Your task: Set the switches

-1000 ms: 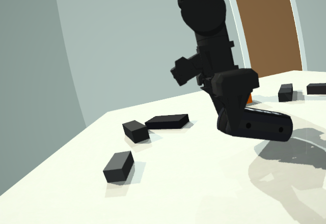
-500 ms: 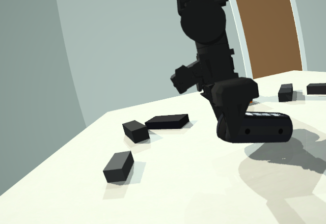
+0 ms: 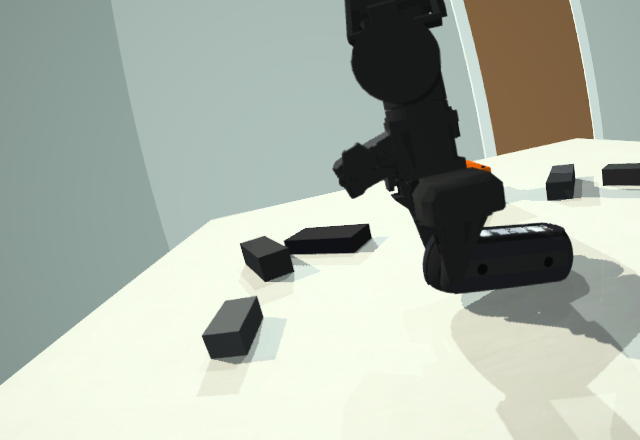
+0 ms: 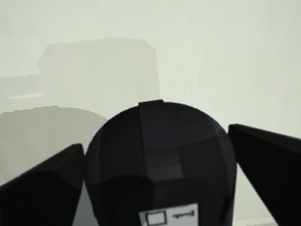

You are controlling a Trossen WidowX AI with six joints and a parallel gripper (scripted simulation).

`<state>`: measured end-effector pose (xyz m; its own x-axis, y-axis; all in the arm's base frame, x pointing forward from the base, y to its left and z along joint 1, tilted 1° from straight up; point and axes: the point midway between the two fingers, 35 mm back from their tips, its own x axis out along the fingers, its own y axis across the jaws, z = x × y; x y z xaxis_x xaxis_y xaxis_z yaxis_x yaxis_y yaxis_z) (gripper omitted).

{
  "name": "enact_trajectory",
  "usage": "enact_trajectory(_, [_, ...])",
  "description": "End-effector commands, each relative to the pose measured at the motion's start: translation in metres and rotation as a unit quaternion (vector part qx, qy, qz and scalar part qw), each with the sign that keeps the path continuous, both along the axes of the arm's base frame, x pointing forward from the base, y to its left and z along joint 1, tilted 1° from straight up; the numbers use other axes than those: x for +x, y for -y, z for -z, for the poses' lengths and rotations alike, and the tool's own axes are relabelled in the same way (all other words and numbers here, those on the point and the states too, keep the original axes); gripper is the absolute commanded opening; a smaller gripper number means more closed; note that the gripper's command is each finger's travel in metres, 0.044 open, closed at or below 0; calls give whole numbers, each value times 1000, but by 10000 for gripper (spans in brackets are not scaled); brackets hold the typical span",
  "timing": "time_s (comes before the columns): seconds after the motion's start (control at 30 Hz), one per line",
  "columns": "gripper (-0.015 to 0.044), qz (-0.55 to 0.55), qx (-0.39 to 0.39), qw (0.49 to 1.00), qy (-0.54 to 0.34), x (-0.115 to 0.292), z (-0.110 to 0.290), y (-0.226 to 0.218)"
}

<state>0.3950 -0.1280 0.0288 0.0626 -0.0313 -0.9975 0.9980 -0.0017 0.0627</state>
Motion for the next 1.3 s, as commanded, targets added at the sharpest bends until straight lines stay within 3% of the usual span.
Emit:
enact_trajectory(0.0, [338,-7,5,1000,-1,1,4,-4])
enact_trajectory(1.03, [338,-3,1,1000,-1,1,19,3])
enact_trajectory(1.17, [440,-2,0,1000,-1,1,20,4])
enact_trajectory(1.27, [440,-2,0,1000,-1,1,20,4])
